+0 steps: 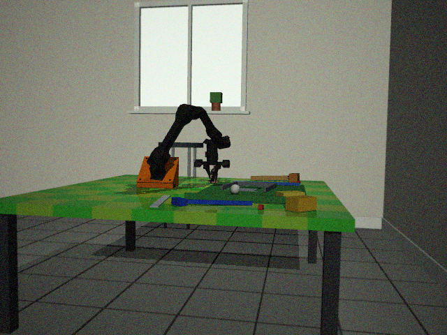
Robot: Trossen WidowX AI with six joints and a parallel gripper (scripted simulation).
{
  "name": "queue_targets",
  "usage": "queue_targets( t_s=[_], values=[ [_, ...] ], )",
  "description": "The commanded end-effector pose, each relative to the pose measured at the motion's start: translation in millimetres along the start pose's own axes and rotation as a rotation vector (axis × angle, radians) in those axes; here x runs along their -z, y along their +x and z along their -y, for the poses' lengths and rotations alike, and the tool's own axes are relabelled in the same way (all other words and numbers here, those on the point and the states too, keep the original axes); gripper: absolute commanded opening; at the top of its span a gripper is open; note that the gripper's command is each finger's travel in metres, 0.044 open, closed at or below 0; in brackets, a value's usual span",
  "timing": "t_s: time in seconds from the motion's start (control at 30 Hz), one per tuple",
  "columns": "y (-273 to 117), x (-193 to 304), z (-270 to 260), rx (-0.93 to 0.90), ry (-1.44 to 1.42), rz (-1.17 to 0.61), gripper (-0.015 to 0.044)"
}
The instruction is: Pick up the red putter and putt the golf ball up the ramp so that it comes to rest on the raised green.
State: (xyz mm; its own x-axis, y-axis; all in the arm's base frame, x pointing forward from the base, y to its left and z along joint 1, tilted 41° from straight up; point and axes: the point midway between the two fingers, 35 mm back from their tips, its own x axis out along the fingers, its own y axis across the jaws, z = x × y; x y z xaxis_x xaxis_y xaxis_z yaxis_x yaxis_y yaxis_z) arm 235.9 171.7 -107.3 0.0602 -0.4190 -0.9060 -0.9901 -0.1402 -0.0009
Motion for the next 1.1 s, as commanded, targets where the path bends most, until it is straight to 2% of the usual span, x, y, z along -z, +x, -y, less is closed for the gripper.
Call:
queue_targets(
  t_s=[0.0, 0.17, 0.27, 0.77, 0.9, 0.93, 1.07],
  values=[
    [-0.5, -0.2, 0.2, 0.001, 0.0, 0.001, 0.0033],
    [-0.5, -0.2, 0.2, 0.001, 0.0, 0.001, 0.0],
    [-5.7, -2.3, 1.0, 0.001, 0.0, 0.001, 0.0],
    [-91.5, -26.3, 0.3, -0.003, -0.001, 0.004, 0.0],
    [-96.9, -27.2, -0.5, -0.003, -0.001, 0.004, 0.0],
    [-89.2, -24.0, 0.4, 0.0, -0.003, -0.005, 0.0],
    [-100.5, -4.6, 8.2, 0.012, 0.088, -0.008, 0.0]
  ],
)
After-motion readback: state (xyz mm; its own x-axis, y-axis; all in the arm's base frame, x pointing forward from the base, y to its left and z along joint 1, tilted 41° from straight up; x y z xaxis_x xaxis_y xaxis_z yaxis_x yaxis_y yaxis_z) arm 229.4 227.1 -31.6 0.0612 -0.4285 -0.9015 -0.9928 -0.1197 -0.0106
